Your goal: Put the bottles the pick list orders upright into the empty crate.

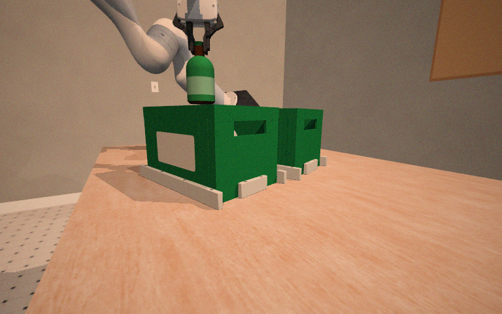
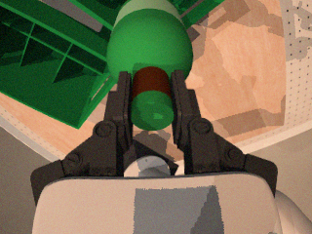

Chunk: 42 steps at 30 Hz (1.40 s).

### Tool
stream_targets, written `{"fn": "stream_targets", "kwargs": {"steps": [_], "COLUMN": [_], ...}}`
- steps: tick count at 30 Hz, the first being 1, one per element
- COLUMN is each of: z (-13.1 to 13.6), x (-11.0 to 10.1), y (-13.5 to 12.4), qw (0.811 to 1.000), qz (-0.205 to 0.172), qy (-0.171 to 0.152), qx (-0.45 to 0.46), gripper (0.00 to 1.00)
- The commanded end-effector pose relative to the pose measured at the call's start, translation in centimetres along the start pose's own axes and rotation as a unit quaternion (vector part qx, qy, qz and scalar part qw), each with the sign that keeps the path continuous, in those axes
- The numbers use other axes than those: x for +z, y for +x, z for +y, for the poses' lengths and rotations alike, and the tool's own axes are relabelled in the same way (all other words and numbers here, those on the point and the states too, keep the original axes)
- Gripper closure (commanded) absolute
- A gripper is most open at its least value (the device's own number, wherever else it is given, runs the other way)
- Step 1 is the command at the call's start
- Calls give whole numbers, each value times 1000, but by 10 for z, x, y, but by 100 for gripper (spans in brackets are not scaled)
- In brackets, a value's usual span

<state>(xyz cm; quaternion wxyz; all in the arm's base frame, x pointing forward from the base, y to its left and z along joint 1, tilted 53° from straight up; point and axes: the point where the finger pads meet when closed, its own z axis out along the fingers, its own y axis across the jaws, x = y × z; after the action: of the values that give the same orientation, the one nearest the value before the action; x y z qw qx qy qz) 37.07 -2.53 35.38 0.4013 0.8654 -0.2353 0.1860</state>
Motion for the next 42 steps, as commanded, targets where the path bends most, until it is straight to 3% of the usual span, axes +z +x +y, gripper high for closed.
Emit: {"fn": "stream_targets", "kwargs": {"steps": [1, 42], "z": [0, -47], "x": [-3, -3], "y": [0, -41], "qw": [1000, 1000], "qz": [0, 0], "qy": [0, 0], "qx": [0, 0], "gripper": [100, 100]}}
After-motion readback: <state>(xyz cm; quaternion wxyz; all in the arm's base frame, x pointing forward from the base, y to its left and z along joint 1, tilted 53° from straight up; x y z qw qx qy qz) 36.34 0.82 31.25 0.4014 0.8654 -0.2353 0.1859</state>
